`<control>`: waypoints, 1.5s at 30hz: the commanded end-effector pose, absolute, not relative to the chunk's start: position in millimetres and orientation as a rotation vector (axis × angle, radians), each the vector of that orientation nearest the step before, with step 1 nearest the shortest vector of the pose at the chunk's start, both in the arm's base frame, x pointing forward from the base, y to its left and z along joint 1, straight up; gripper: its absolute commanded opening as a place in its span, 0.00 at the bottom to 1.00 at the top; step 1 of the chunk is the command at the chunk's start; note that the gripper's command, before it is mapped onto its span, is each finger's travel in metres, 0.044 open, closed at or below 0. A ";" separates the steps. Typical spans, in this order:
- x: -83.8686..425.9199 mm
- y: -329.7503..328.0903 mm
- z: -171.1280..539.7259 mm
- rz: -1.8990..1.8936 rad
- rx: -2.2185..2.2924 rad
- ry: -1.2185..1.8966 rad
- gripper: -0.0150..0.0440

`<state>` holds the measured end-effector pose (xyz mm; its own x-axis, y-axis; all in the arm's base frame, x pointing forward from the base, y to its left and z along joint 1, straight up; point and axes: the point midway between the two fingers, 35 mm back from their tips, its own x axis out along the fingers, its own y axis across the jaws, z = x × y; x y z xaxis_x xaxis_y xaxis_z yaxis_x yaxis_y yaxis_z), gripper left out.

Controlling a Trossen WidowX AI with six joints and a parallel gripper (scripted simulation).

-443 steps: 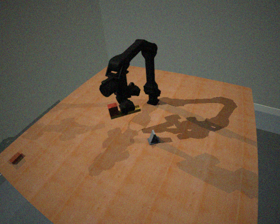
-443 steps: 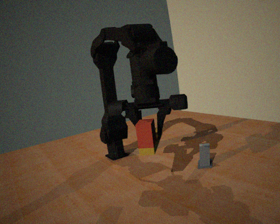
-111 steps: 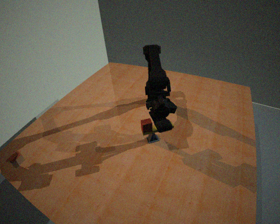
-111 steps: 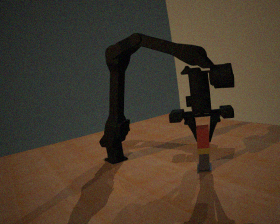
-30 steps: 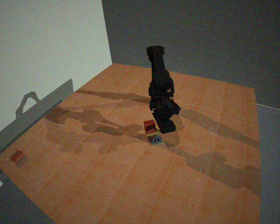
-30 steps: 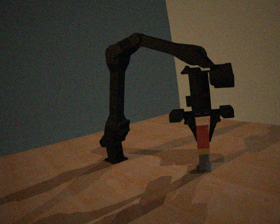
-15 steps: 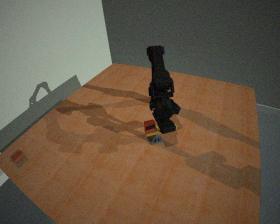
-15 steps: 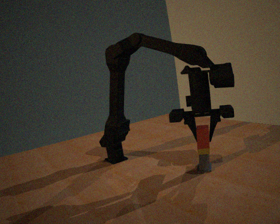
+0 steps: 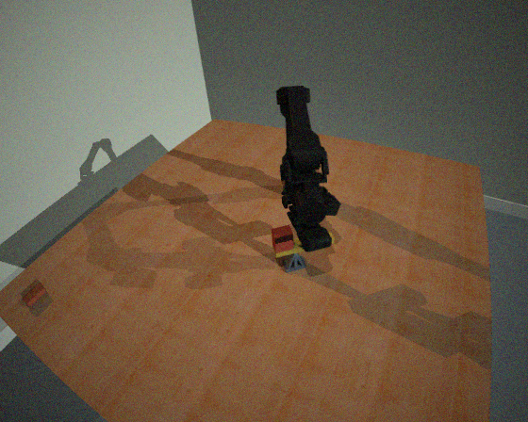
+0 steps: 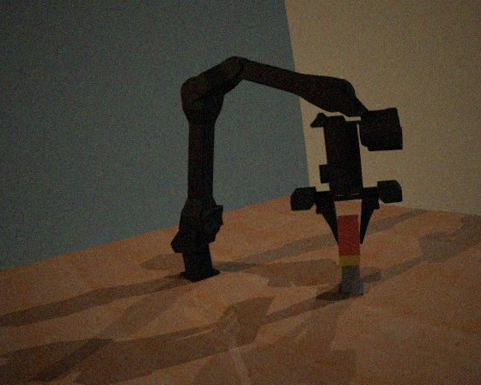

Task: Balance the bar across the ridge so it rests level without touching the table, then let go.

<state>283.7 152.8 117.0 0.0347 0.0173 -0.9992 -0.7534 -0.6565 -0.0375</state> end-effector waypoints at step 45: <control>280.3 150.9 216.7 1.676 -1.730 0.741 1.00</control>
<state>283.9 152.9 203.8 0.0533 0.0275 -0.9982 -0.7522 -0.6564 -0.0583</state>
